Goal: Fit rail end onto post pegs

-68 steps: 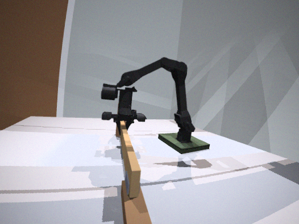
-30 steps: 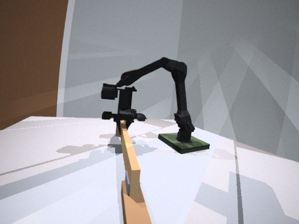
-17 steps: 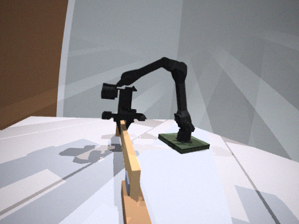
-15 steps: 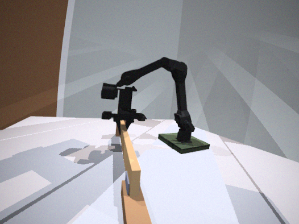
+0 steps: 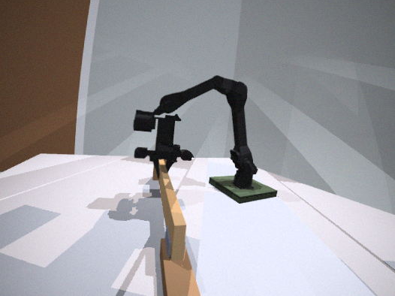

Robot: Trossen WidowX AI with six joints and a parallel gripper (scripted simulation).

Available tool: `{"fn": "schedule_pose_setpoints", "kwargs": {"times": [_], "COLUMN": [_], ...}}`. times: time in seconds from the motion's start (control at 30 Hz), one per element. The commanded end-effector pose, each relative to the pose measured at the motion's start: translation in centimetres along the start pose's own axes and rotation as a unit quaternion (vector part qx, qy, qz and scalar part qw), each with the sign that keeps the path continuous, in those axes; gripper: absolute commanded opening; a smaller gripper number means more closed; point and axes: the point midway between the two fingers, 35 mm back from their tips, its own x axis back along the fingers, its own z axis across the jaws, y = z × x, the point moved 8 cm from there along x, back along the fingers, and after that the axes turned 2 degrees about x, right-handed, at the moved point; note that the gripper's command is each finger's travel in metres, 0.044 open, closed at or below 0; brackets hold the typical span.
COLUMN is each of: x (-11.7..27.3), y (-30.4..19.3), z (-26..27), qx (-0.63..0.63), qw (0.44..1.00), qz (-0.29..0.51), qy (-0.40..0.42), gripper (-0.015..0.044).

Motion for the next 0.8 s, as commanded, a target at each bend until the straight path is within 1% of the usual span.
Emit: {"fn": "schedule_pose_setpoints", "kwargs": {"times": [0.0, 0.77], "x": [0.15, 0.2], "y": [-0.02, -0.7], "z": [0.01, 0.11], "qx": [-0.001, -0.001], "qw": [1.0, 1.0], "qz": [0.0, 0.0], "qy": [-0.004, -0.004], "gripper": [0.0, 0.0]}}
